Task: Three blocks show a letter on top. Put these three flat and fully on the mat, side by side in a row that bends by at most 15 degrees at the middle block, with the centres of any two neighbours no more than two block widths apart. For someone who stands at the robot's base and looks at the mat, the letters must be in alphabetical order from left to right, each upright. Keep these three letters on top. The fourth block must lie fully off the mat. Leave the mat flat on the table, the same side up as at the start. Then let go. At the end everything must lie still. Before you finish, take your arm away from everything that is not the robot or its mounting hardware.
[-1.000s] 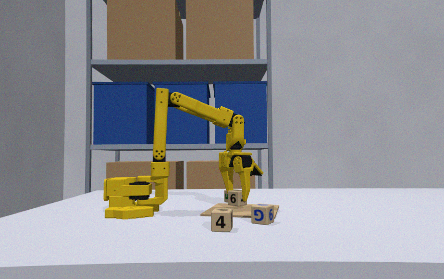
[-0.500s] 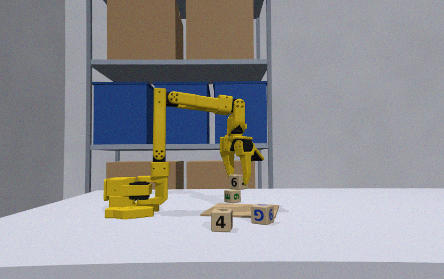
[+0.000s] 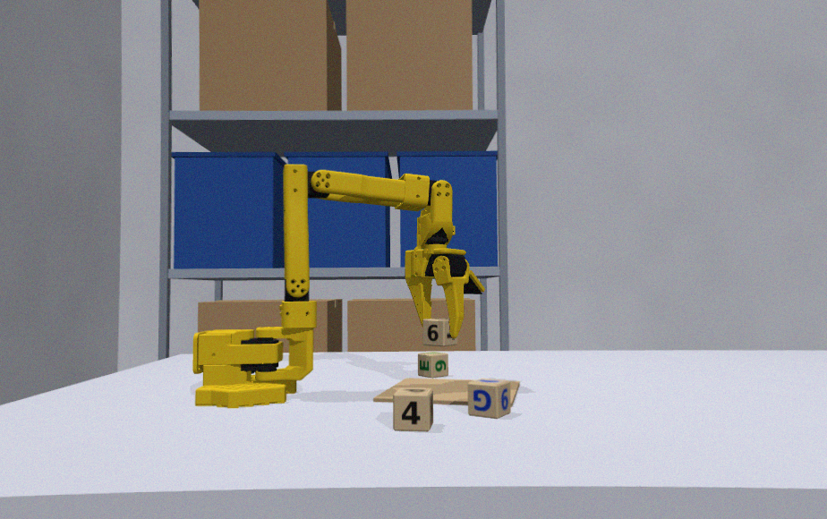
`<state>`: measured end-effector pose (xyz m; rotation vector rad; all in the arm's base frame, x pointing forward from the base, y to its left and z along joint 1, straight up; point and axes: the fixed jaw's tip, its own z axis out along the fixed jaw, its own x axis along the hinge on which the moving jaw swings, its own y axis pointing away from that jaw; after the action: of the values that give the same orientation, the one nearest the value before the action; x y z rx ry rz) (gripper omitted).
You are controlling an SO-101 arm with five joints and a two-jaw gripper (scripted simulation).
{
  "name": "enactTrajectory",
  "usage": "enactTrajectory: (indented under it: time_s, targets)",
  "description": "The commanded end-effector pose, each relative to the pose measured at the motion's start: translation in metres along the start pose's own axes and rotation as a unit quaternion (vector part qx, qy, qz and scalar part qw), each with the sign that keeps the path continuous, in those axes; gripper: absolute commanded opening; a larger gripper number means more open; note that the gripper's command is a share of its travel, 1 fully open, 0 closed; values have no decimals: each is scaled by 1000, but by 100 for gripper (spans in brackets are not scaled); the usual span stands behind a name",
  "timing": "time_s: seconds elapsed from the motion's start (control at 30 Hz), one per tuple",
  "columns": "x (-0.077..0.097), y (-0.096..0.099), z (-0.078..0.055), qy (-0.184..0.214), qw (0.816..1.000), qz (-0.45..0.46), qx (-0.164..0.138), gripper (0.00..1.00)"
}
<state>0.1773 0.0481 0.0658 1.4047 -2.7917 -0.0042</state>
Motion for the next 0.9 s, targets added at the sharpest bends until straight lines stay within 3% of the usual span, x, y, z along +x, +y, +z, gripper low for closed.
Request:
enactTrajectory:
  time_s: [0.0,0.17,0.23,0.5,0.63,0.87]
  targets:
    - [-20,10,-19,-53,997,-51,40,0]
    - [-35,51,-14,-56,985,-161,35,0]
    - [-35,51,-14,-56,985,-161,35,0]
    - [-40,110,-8,-59,948,-313,28,0]
    - [-38,121,-6,-59,938,-341,26,0]
    - [-38,122,-6,-59,937,-344,26,0]
